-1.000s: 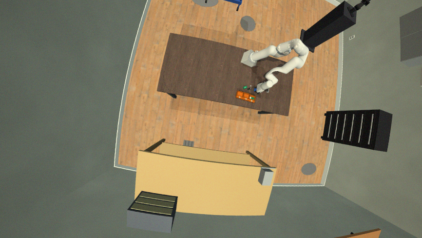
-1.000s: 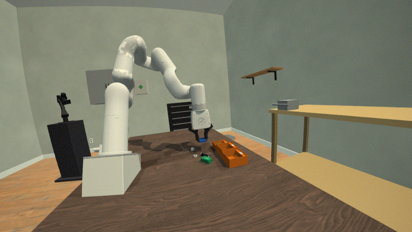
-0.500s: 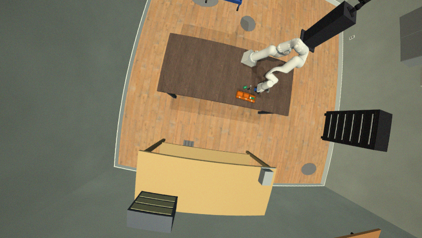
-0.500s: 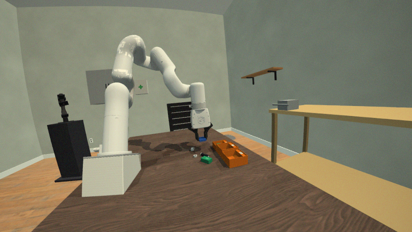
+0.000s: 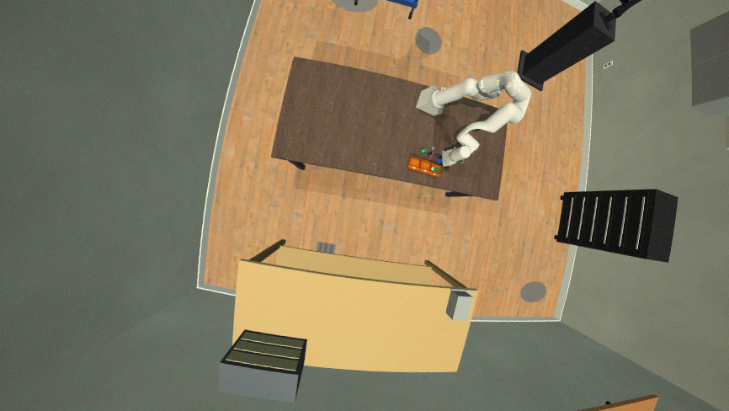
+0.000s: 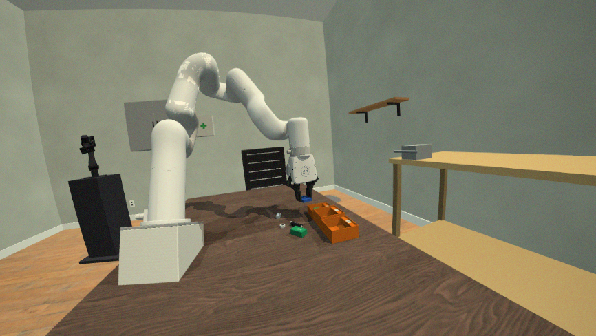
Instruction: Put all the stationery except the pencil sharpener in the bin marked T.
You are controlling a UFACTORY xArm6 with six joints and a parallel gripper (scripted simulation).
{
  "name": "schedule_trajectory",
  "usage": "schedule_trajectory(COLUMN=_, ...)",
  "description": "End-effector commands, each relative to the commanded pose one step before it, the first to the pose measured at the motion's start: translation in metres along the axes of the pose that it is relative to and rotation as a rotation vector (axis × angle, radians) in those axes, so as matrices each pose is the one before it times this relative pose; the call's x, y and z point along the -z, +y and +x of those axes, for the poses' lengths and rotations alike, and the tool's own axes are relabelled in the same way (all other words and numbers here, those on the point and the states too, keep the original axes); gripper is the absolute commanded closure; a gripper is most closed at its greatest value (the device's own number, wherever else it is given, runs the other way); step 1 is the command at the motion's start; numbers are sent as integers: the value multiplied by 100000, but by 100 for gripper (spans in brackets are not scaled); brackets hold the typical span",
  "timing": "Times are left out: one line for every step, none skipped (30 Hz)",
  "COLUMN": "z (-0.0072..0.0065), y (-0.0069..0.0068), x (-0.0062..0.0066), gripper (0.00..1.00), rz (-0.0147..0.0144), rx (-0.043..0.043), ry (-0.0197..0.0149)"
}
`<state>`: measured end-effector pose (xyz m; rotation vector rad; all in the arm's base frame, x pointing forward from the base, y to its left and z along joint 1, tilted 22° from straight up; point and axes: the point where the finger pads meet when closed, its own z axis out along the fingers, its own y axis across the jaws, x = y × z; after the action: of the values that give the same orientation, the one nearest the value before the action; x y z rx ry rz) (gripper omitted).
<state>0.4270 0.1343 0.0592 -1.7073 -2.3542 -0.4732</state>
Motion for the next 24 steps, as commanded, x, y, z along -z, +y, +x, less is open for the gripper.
schedule_trajectory(z=-938, y=2641, x=-21, gripper=100, rz=-261, rx=15734, ry=779)
schedule_trajectory(z=-304, y=518, x=-1, gripper=100, rz=61, rx=3139, ry=-69)
schedule_trajectory(z=-320, y=508, x=-1, gripper=100, rz=23, rx=3293, ry=-101)
schedule_trajectory(z=-336, y=497, x=-1, gripper=100, rz=-38, rx=3257, ry=-137)
schedule_trajectory(z=-352, y=486, x=-2, gripper=100, rz=-63, rx=3239, ry=-150)
schedule_trajectory(z=-123, y=159, x=-1, gripper=100, rz=-59, rx=3238, ry=-148)
schedule_trajectory(z=0, y=1, x=0, gripper=100, rz=-46, rx=3233, ry=-142)
schedule_trajectory(z=0, y=1, x=0, gripper=100, rz=-36, rx=3216, ry=-136)
schedule_trajectory(z=1, y=1, x=1, gripper=100, rz=-11, rx=3203, ry=-114)
schedule_trajectory(z=-4, y=-1, x=-2, gripper=100, rz=33, rx=3202, ry=-73)
schedule_trajectory(z=0, y=0, x=0, gripper=100, rz=78, rx=3202, ry=-34)
schedule_trajectory(z=0, y=0, x=0, gripper=100, rz=103, rx=3199, ry=-10)
schedule_trajectory(z=0, y=0, x=0, gripper=100, rz=0, rx=0, ry=0)
schedule_trajectory(z=0, y=0, x=0, gripper=100, rz=0, rx=0, ry=0)
schedule_trajectory(z=0, y=-1, x=-1, gripper=100, rz=234, rx=9168, ry=173)
schedule_trajectory(z=0, y=1, x=0, gripper=100, rz=82, rx=1975, ry=-51)
schedule_trajectory(z=0, y=1, x=0, gripper=100, rz=73, rx=1769, ry=-45)
schedule_trajectory(z=0, y=0, x=0, gripper=100, rz=79, rx=2413, ry=-15)
schedule_trajectory(z=0, y=0, x=0, gripper=100, rz=93, rx=3101, ry=1)
schedule_trajectory(z=0, y=0, x=0, gripper=100, rz=99, rx=3253, ry=-2)
schedule_trajectory(z=0, y=0, x=0, gripper=100, rz=98, rx=3221, ry=-6)
schedule_trajectory(z=0, y=0, x=0, gripper=100, rz=97, rx=3198, ry=-6)
schedule_trajectory(z=-1, y=-3, x=-2, gripper=100, rz=97, rx=3195, ry=-6)
schedule_trajectory(z=0, y=5, x=0, gripper=100, rz=94, rx=3196, ry=-3)
